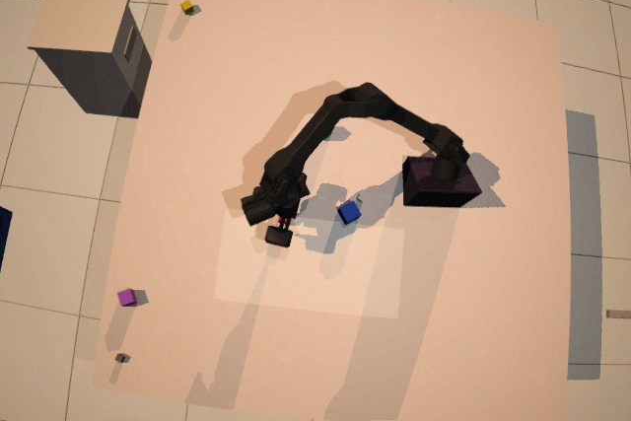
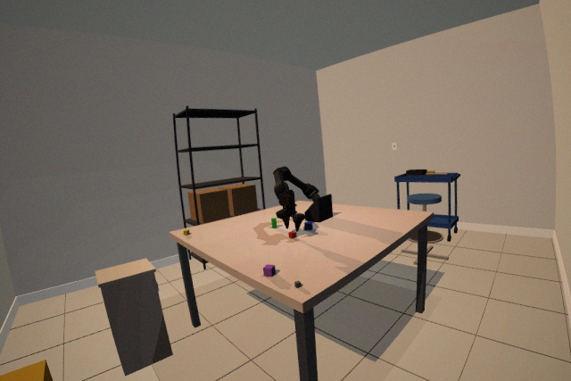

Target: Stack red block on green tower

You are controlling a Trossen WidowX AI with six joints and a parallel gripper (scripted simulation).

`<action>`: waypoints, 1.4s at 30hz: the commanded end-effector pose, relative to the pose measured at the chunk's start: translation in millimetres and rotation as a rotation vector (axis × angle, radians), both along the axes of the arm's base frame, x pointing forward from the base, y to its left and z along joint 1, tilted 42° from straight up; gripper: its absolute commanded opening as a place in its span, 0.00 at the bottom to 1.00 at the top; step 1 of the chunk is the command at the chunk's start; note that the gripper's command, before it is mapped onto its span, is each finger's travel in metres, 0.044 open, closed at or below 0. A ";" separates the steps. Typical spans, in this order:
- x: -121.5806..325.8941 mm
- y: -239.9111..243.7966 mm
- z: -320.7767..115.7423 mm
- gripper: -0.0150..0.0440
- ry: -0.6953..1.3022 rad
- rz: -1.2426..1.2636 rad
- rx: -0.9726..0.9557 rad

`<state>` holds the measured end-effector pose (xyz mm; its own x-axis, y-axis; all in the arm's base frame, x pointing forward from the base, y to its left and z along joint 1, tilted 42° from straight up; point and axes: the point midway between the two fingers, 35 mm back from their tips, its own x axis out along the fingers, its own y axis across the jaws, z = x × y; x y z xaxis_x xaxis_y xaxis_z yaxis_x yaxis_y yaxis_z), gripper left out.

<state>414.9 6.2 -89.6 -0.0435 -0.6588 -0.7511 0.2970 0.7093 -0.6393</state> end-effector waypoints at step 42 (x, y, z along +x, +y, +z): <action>-3.4 -25.7 -27.0 0.78 0.008 0.000 -0.008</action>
<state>411.7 -18.9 -116.8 -0.0499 -0.6616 -0.7482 0.2943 0.7061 -0.6440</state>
